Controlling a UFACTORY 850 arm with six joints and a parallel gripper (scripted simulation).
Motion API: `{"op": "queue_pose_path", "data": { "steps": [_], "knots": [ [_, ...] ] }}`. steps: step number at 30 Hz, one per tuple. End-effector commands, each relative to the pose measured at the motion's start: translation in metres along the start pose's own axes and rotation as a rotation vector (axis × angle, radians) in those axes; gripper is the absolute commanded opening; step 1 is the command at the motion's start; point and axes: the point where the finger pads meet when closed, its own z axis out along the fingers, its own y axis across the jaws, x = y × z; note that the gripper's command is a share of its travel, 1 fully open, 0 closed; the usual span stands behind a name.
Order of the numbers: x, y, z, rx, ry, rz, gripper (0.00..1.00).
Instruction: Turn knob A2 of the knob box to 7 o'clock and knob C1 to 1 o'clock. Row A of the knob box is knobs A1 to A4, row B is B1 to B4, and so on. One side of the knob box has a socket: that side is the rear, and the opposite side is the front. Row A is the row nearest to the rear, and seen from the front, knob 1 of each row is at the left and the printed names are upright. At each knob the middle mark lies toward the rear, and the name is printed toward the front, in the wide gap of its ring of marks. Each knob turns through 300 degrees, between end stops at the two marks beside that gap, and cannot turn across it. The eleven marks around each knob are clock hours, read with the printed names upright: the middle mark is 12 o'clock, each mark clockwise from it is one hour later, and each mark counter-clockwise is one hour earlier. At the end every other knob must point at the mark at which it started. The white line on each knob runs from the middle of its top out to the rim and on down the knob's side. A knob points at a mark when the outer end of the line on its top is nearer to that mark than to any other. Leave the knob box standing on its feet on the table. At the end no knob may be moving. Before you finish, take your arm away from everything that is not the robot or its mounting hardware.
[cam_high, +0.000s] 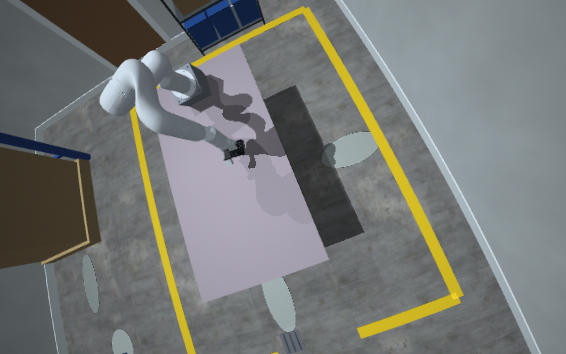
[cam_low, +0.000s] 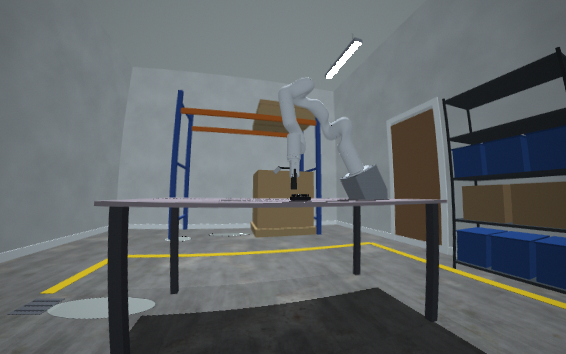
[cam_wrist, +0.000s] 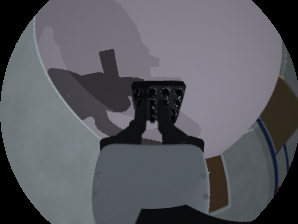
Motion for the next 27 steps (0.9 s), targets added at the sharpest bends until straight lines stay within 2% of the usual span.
{"op": "queue_pose_path", "data": {
  "steps": [1,3,4,18,27],
  "knots": [
    [0.001,0.0,-0.001,0.0,0.001,0.0,0.19],
    [0.001,0.0,-0.001,0.0,0.001,0.0,0.19],
    [0.001,0.0,-0.001,0.0,0.001,0.0,1.0],
    [0.001,0.0,-0.018,0.0,0.001,0.0,1.0],
    [0.001,0.0,-0.052,0.0,0.001,0.0,1.0]
  ]
}}
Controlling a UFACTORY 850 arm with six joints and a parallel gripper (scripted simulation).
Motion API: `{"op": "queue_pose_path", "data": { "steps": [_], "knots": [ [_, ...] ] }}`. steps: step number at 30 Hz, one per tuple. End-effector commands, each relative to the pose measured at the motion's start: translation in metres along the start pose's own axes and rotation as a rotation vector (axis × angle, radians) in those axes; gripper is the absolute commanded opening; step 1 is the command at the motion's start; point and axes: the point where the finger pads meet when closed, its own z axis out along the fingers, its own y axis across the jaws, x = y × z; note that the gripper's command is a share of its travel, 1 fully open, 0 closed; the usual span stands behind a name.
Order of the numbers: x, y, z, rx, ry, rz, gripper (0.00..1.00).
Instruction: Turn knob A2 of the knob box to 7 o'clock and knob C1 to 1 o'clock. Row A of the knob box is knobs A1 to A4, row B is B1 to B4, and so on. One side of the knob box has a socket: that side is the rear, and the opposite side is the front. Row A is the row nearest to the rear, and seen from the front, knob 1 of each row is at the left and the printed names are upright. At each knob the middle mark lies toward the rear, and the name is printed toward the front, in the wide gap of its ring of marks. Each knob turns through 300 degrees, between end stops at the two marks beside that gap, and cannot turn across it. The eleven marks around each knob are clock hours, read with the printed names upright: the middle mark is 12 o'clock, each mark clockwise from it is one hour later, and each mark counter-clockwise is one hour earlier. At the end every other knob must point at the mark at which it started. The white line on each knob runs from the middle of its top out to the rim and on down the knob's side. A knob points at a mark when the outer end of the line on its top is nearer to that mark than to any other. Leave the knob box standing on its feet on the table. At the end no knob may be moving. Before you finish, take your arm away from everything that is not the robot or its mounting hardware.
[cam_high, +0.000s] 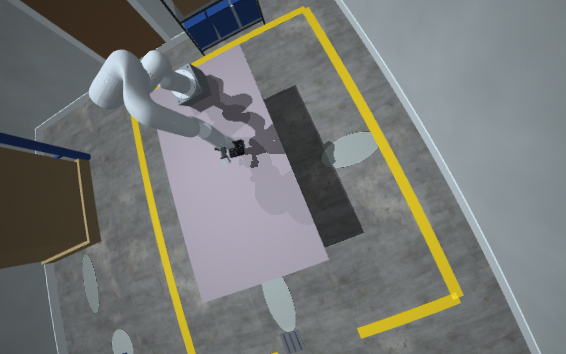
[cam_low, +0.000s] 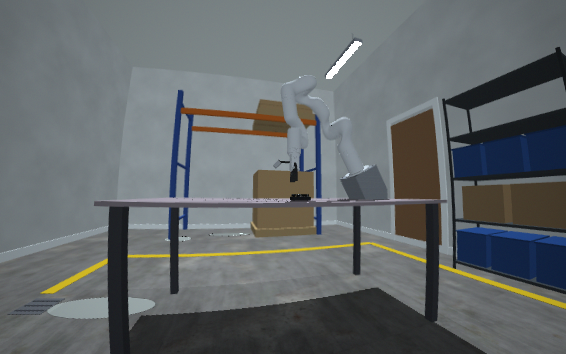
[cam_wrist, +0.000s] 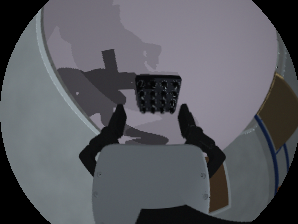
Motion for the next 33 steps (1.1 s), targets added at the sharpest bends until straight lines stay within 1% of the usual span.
{"op": "queue_pose_path", "data": {
  "steps": [1,6,8,13,18,23,33],
  "knots": [
    [0.001,0.0,-0.021,-0.009,-0.009,-0.001,1.0],
    [0.001,-0.001,-0.041,-0.009,-0.009,-0.001,1.0],
    [0.001,-0.001,-0.041,-0.009,-0.009,-0.001,1.0],
    [0.001,-0.001,-0.06,-0.009,-0.009,-0.001,1.0],
    [0.001,-0.001,-0.073,-0.009,-0.009,-0.001,1.0],
    [0.002,-0.001,-0.078,-0.009,-0.009,-0.001,1.0],
    [0.002,-0.001,-0.078,-0.009,-0.009,-0.001,1.0]
  ]
}}
